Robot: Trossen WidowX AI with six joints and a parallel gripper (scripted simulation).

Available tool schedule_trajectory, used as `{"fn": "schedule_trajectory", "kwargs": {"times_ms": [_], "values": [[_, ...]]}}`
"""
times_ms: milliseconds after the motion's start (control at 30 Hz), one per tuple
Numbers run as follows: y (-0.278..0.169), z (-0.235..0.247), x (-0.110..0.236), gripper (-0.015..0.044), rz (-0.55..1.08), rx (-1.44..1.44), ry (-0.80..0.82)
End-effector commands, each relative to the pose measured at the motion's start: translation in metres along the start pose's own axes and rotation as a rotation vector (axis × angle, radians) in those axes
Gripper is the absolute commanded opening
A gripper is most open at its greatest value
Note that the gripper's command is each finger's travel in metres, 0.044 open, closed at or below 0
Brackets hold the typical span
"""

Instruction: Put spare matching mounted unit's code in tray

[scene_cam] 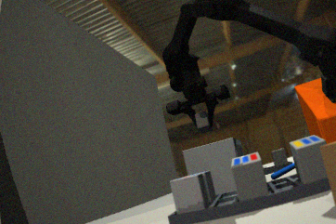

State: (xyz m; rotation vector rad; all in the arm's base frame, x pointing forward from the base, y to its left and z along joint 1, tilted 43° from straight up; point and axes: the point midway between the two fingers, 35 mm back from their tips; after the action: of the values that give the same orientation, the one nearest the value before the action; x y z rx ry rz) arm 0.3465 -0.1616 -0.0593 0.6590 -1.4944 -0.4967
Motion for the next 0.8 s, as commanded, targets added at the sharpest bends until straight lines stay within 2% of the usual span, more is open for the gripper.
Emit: {"fn": "schedule_trajectory", "kwargs": {"times_ms": [0, 767], "values": [[-0.005, -0.003, 0.003, 0.0, 0.013, 0.016, -0.009], [-0.008, -0.006, -0.017, 0.0, 0.015, 0.016, -0.01]]}}
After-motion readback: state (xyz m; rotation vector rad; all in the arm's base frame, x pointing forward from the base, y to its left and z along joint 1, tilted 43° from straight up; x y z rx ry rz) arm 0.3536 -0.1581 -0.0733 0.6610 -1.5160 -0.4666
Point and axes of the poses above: the point midway between the two fingers, 35 mm back from their tips, its own x axis back along the fingers, its own z axis across the jaws, y = z × x, and after that the axes turned 4 degrees about x, right-handed
